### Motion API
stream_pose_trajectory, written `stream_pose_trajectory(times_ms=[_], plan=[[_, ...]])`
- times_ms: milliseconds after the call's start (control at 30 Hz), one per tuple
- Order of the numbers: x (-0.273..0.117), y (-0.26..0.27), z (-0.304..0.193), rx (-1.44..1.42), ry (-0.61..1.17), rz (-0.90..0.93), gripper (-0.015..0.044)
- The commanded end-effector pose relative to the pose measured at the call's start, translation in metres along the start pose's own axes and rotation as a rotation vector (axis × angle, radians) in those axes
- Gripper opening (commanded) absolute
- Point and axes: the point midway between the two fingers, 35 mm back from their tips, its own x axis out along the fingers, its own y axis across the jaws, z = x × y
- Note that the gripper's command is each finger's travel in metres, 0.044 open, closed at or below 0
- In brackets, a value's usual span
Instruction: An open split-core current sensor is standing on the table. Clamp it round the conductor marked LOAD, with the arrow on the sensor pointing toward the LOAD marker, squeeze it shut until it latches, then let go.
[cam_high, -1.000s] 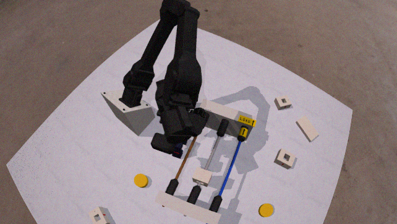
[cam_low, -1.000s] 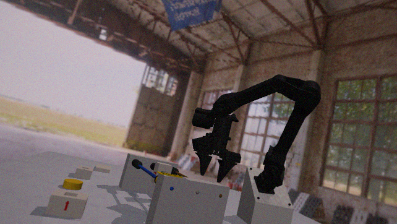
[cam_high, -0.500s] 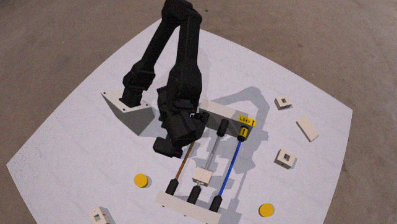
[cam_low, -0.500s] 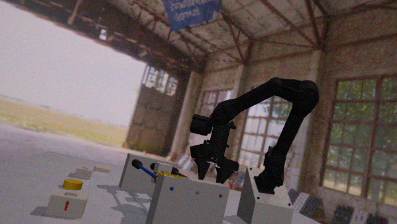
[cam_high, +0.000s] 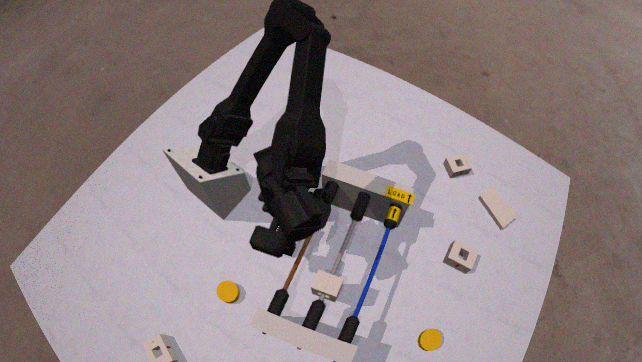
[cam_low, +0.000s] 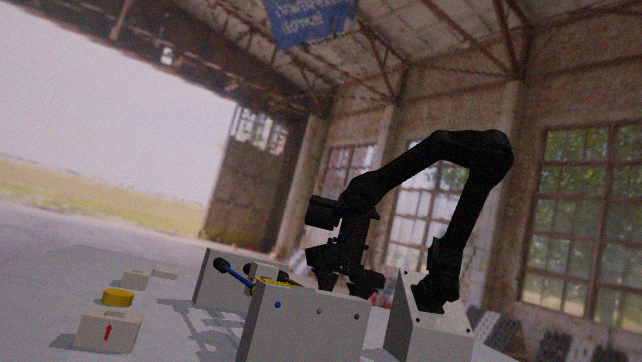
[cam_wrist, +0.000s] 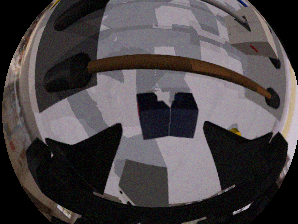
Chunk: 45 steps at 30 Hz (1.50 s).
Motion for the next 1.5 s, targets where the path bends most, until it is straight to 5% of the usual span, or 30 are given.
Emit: stream_pose_trajectory(times_ms=[0,100,533,833,1467], plan=[[-0.001,0.0,0.0,0.0,-0.001,-0.001,0.0387],[-0.001,0.0,0.0,0.0,-0.001,-0.001,0.0309],[-0.001,0.0,0.0,0.0,-0.001,-0.001,0.0222],[-0.035,-0.006,0.005,0.003,0.001,-0.01,0.0],[-0.124,-0.001,0.001,-0.009,0.002,0.001,0.0]])
